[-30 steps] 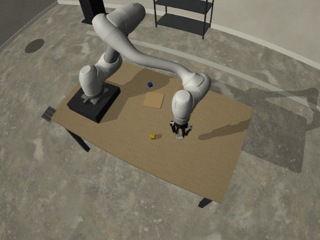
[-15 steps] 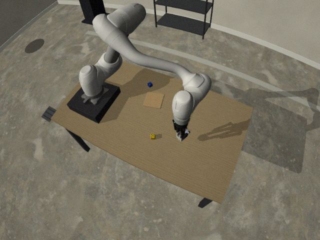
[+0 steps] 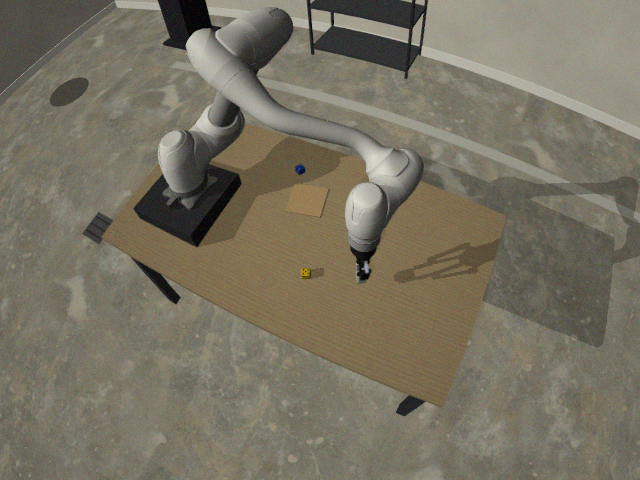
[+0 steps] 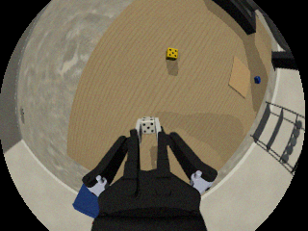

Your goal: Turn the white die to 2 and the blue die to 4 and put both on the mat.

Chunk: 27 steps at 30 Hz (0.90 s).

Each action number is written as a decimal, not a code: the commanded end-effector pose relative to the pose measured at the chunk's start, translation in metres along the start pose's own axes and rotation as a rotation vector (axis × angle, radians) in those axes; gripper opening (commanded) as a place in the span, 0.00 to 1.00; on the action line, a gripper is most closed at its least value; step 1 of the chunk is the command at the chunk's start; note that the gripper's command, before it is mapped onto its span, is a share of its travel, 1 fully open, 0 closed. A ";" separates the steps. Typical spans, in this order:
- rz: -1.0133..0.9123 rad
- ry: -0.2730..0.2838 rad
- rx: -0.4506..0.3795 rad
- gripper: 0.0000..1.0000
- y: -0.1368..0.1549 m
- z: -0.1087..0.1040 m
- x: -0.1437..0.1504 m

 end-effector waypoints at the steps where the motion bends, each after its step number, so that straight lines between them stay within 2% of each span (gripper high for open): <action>1: 0.079 -0.005 0.001 0.24 0.003 0.000 -0.002; 5: 0.167 -0.005 0.000 0.24 0.003 0.001 -0.002; 11: 0.182 -0.005 -0.002 0.24 0.003 0.001 -0.002; 14: 0.182 -0.014 -0.036 0.24 0.002 0.002 -0.002; 16: 0.185 -0.030 -0.088 0.24 0.000 0.002 -0.003; 18: 0.185 -0.030 -0.088 0.24 0.000 0.002 -0.003; 23: 0.182 -0.077 -0.316 0.24 -0.005 0.004 0.000; 24: 0.182 -0.078 -0.321 0.24 -0.005 0.004 0.000; 26: 0.177 -0.092 -0.410 0.24 -0.007 0.005 0.002; 27: 0.177 -0.092 -0.411 0.24 -0.007 0.005 0.002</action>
Point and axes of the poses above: the point where the finger pads meet when closed, its own z axis out along the fingers, its own x axis across the jaws, y = z × x, the point moved 1 cm from there along -z, back along the fingers, and after that the axes turned 7 degrees about -z, right-handed, at the moved point
